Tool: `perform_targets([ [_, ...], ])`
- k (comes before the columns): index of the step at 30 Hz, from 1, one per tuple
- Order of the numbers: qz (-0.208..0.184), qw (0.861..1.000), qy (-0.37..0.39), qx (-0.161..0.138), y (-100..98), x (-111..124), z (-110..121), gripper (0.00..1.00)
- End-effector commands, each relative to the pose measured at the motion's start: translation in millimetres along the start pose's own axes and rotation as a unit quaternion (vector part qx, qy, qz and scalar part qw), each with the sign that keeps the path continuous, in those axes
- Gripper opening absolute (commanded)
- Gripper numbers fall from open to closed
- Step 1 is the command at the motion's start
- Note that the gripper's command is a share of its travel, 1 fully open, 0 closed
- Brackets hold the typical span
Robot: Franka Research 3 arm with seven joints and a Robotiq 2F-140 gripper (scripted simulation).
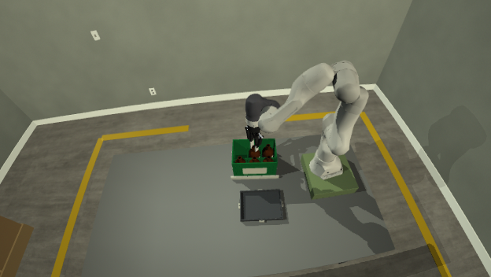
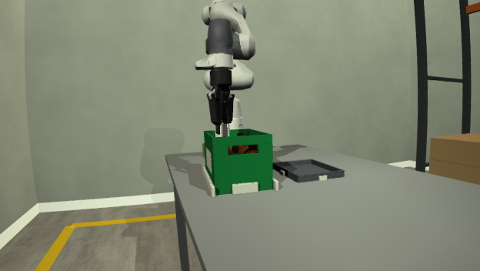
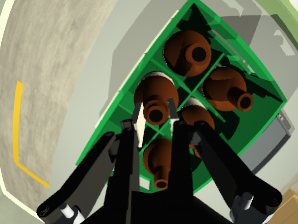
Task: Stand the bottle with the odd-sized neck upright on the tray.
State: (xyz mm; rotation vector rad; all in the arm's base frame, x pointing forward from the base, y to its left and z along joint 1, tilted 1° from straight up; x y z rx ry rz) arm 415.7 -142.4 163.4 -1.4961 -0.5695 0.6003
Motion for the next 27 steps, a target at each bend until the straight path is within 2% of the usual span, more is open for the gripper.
perform_targets([
  [1,0.0,1.0,0.0,0.001,1.2,-1,0,0.1],
  [27,0.0,1.0,0.0,0.001,-13.6,-2,-1,0.1],
])
Point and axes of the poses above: the point where the finger pads meet when closed, its own y axis out along the fingers, its own z axis across the jaws, x = y × z, the point moved 7 cm from there along -y, back along the fingers, and after that the axes turned 2 degrees about -y, right-handed, at the moved point
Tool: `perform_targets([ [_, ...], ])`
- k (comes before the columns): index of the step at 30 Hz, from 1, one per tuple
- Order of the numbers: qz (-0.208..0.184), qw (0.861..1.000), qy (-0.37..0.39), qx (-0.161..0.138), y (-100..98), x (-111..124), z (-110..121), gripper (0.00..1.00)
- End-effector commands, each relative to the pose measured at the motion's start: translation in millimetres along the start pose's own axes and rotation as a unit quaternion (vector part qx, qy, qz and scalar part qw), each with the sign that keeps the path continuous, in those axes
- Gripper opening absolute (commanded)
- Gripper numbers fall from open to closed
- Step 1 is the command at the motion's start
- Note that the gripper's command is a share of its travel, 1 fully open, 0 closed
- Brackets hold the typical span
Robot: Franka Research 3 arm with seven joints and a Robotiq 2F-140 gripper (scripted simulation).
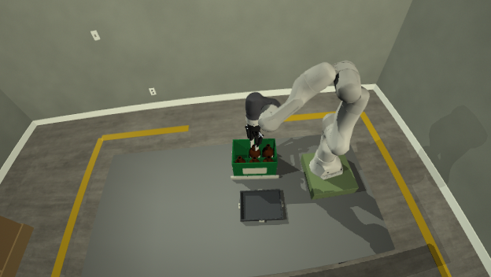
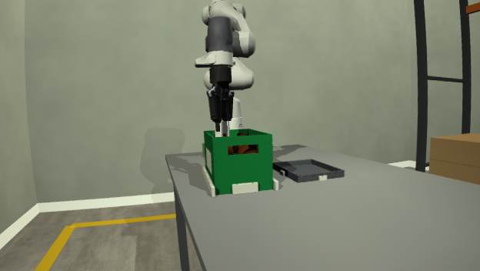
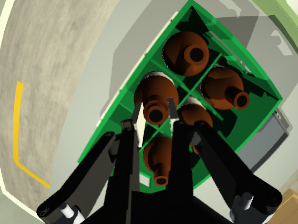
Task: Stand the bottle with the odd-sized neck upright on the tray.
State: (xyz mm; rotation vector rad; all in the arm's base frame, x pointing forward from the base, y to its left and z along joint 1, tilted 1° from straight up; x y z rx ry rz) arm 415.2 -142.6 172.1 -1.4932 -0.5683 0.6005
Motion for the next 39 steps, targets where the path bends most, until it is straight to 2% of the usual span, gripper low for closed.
perform_targets([
  [1,0.0,1.0,-0.001,0.0,-6.0,-1,-2,0.1],
  [22,0.0,1.0,-0.001,0.0,-26.4,-2,-3,0.1],
  [39,0.0,1.0,-0.001,0.0,-29.9,-3,-4,0.1],
])
Point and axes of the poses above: the point where the finger pads meet when closed, its own y axis out along the fingers, its own z axis across the jaws, x = y × z, the point moved 7 cm from there along -y, back along the fingers, and after that the axes turned 2 degrees about -y, right-handed, at the moved point
